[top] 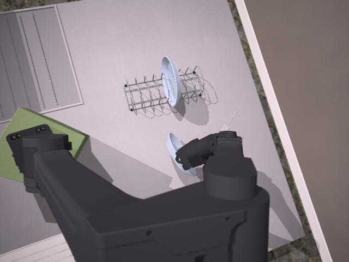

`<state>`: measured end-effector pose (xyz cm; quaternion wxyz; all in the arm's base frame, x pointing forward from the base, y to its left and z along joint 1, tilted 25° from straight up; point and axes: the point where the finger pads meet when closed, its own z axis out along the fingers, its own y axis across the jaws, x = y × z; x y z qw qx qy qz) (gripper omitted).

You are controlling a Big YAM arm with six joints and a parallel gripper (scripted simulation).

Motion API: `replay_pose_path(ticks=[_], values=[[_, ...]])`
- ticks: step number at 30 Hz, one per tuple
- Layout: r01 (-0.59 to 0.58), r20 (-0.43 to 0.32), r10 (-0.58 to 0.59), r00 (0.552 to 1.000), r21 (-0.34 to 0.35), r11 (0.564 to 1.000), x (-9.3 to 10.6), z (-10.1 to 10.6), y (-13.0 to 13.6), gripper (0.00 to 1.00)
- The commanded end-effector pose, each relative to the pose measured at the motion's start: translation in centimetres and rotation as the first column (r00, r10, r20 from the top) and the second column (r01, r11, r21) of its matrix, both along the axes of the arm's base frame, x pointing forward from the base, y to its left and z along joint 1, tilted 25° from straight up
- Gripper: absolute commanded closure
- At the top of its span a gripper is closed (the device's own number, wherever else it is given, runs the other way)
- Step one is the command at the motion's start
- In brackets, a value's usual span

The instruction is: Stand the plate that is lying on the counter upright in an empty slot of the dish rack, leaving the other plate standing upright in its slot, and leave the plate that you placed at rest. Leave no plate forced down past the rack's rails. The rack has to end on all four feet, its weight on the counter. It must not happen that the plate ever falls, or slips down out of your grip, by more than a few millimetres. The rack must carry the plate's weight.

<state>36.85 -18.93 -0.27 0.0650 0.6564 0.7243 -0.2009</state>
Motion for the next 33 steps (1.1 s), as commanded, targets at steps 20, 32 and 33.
replay_pose_path(ticks=[20, 32, 33], values=[[-0.016, -0.036, 0.017, 0.999, 0.007, 1.0, 0.0, -0.4, 0.8, 1.0], [-0.008, -0.005, 0.008, 1.0, -0.002, 1.0, -0.2, 1.4, 0.9, 1.0], [-0.008, -0.006, 0.008, 1.0, -0.002, 1.0, -0.3, 1.5, 1.0, 1.0]])
